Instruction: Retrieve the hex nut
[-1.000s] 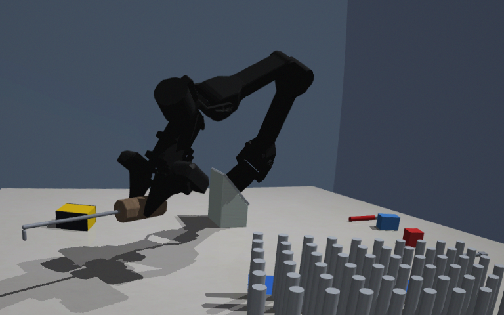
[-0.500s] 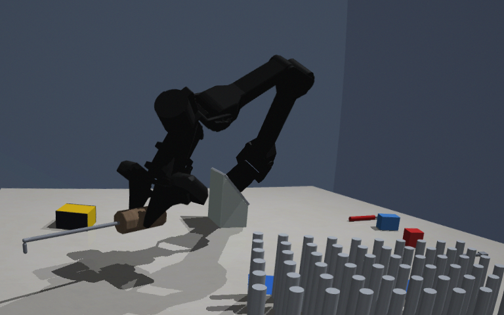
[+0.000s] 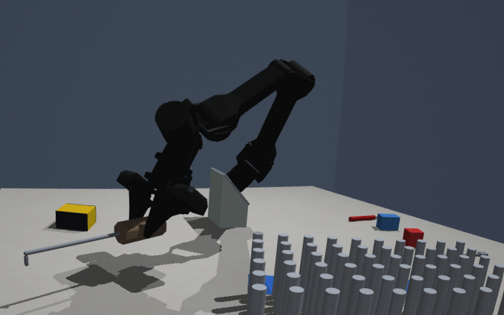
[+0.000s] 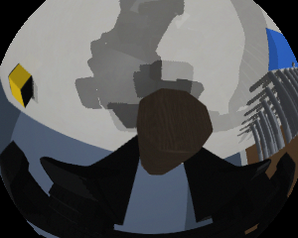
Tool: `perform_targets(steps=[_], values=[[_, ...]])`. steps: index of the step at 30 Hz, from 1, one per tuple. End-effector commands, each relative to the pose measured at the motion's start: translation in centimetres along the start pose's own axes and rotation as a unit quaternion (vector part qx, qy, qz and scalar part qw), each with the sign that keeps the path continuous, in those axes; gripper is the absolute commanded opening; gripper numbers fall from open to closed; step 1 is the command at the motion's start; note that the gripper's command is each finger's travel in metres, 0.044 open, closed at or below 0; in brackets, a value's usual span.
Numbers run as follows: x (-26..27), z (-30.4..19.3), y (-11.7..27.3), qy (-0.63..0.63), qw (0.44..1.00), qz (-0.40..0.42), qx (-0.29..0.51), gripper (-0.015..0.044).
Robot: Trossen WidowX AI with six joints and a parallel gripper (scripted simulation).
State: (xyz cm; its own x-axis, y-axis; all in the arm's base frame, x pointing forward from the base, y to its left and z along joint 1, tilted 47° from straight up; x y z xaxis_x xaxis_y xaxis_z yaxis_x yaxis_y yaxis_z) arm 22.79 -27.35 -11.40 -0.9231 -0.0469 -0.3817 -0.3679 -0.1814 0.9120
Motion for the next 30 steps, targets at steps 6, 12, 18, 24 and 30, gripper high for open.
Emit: perform_targets(steps=[6, 12, 18, 24, 30], values=[[0.2, 0.8, -0.9, -0.002, 1.0, 0.002, 0.001, 0.0], [0.3, 1.2, -1.5, -0.002, 1.0, 0.002, 0.001, 0.0], [0.4, 1.7, -2.0, -0.002, 1.0, 0.002, 0.001, 0.0], [0.5, 2.2, -2.5, -0.002, 1.0, 0.001, 0.0, 0.0], [0.6, 2.7, -3.0, -0.002, 1.0, 0.001, 0.0, 0.0]])
Point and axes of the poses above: the point midway between the two fingers, 35 mm back from their tips, its own y axis back along the fingers, its own x axis across the jaws, z = x × y, the point moved 8 cm from there along y, back along the fingers, and after that the axes turned 7 degrees about -y, right-handed, at the moved point
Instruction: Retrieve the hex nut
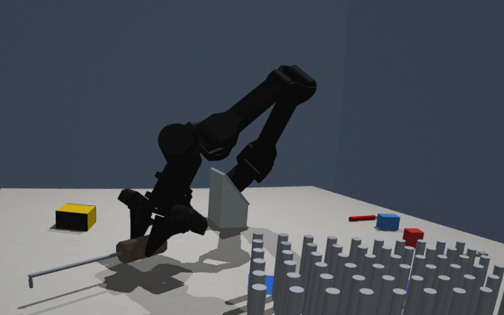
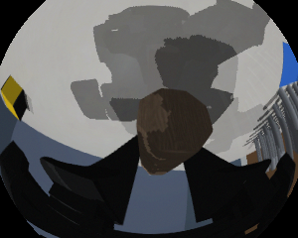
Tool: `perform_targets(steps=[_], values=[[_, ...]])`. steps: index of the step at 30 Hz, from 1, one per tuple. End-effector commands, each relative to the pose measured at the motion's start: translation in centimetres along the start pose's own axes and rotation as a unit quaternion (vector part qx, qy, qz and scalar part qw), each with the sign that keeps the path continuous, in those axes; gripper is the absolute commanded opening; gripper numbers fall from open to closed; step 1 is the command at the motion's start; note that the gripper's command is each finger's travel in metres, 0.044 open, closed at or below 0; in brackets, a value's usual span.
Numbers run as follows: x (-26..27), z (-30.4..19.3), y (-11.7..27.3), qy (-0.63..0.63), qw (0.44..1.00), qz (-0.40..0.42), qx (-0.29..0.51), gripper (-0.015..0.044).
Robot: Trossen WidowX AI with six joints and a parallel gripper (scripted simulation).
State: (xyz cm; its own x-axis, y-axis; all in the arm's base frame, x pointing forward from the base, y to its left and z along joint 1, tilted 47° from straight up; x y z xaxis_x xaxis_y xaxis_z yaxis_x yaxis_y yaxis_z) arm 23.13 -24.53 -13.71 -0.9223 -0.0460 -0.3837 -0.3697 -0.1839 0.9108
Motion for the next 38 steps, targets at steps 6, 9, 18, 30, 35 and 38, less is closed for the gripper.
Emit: perform_targets(steps=[6, 9, 18, 30, 35, 38], values=[[0.3, 0.8, -0.8, -0.002, 1.0, 0.002, 0.001, 0.0], [0.3, 1.1, -1.0, -0.002, 1.0, 0.002, 0.001, 0.0], [0.5, 1.9, -1.7, -0.002, 1.0, 0.001, 0.0, 0.0], [0.4, 1.8, -1.7, 0.0, 1.0, -0.001, -0.001, 0.0236], [0.4, 1.8, -1.7, 0.0, 1.0, -0.001, -0.001, 0.0367], [0.4, 1.8, -1.7, 0.0, 1.0, -0.001, -0.001, 0.044]])
Point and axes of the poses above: the point midway between the two fingers, 35 mm back from their tips, its own y axis back along the fingers, its own x axis across the jaws, z = x × y, the point moved 8 cm from there along y, back along the fingers, and after that the axes turned 7 degrees about -y, right-handed, at the moved point
